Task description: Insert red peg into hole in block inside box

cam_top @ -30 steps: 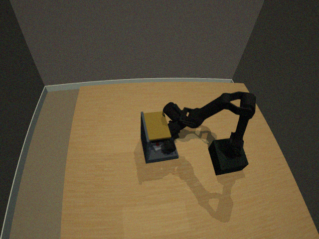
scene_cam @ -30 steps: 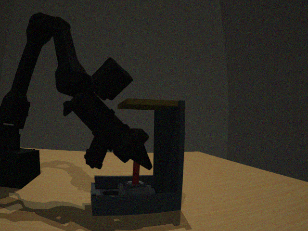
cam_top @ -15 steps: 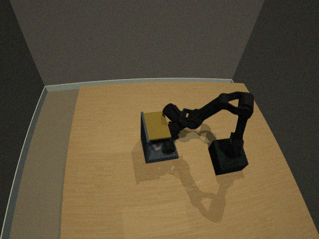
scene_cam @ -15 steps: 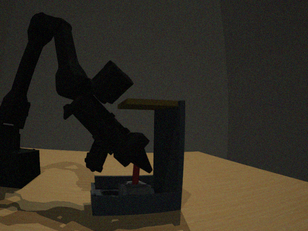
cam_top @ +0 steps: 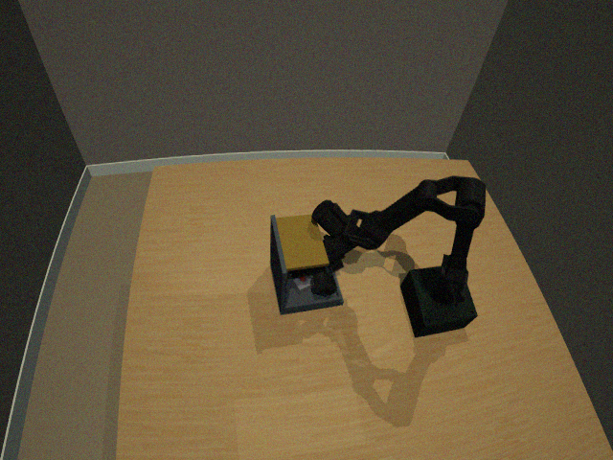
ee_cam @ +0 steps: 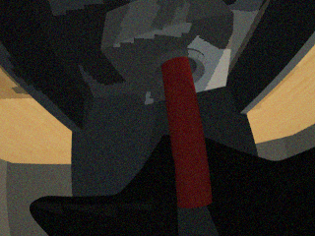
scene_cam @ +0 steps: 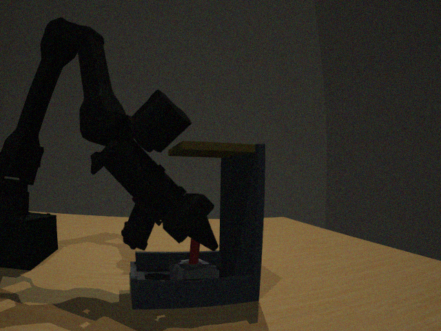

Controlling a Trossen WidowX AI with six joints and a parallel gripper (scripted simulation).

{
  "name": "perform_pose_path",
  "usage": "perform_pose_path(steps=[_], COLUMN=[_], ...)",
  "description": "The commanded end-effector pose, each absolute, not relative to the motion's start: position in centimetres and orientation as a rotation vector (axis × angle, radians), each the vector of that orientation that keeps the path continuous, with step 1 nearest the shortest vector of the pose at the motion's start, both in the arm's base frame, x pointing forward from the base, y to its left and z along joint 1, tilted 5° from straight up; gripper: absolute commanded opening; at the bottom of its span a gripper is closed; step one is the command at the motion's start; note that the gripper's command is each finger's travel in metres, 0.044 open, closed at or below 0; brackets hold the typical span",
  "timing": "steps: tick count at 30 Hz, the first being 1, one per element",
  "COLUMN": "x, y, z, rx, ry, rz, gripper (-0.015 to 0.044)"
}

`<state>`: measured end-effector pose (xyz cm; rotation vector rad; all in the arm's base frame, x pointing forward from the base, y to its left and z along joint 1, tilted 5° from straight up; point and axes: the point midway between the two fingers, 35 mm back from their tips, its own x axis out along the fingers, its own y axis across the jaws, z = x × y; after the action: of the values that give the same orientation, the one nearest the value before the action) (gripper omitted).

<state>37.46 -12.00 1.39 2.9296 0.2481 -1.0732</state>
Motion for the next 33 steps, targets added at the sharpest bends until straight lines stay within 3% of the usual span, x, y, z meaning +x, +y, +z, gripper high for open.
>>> perform_pose_path(steps=[1,23,31,33], x=[37.15,37.15,37.46,37.46], y=[-11.88,-11.88,-11.97,-11.97], z=[0.77,0.77,1.29,1.29], rx=[2.928,2.928,2.929,2.929], ry=[0.245,0.245,0.25,0.25], rz=[-1.104,-1.104,-1.076,-1.076], gripper=[0.0,0.0,0.021,0.022])
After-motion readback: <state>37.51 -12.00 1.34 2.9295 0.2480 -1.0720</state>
